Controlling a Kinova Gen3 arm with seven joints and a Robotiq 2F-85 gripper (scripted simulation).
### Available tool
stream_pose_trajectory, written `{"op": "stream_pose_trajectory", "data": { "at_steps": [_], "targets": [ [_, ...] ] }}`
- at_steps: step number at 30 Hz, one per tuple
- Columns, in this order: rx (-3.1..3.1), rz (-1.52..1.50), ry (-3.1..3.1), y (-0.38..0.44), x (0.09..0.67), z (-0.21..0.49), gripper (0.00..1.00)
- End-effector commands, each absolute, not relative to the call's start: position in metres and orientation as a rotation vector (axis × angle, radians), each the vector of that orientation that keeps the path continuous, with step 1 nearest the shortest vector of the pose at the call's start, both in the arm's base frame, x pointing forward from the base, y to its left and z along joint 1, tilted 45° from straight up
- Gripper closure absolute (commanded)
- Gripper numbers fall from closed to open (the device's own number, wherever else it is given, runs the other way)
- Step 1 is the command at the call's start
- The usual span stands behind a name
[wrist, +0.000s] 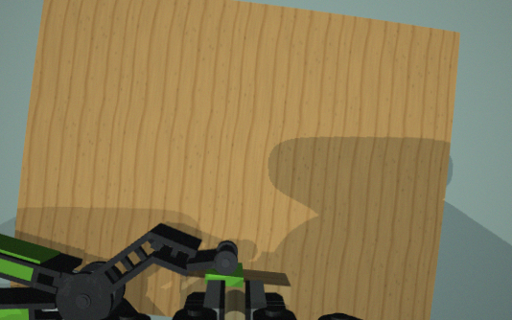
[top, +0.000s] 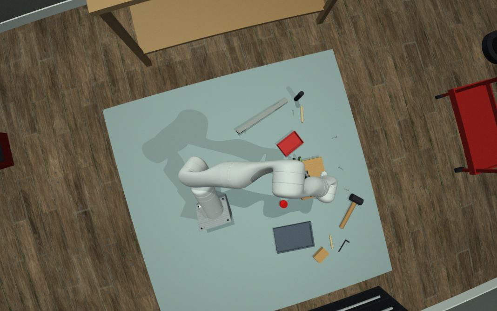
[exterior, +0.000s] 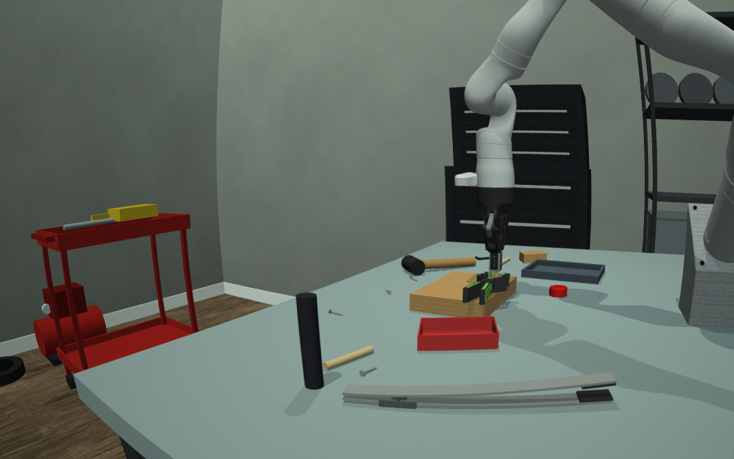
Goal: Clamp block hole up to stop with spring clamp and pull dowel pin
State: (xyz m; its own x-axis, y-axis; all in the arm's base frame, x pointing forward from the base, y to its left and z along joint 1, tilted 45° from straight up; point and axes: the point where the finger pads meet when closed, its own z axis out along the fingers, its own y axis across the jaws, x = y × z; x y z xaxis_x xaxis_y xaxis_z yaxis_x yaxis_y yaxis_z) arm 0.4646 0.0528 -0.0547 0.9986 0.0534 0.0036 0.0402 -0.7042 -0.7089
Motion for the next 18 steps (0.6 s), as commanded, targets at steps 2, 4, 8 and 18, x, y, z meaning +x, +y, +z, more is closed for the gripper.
{"op": "stream_pose_trajectory", "data": {
  "at_steps": [2,4,8,18],
  "targets": [
    [-2.354,0.009,-0.078,0.0519,0.4657,-0.0551,0.9],
    [-2.354,0.007,-0.082,0.0519,0.4657,-0.0551,0.9],
    [-2.354,0.004,-0.089,0.0519,0.4657,-0.0551,0.9],
    [-2.353,-0.002,-0.104,0.0519,0.4657,-0.0551,0.9]
  ]
}}
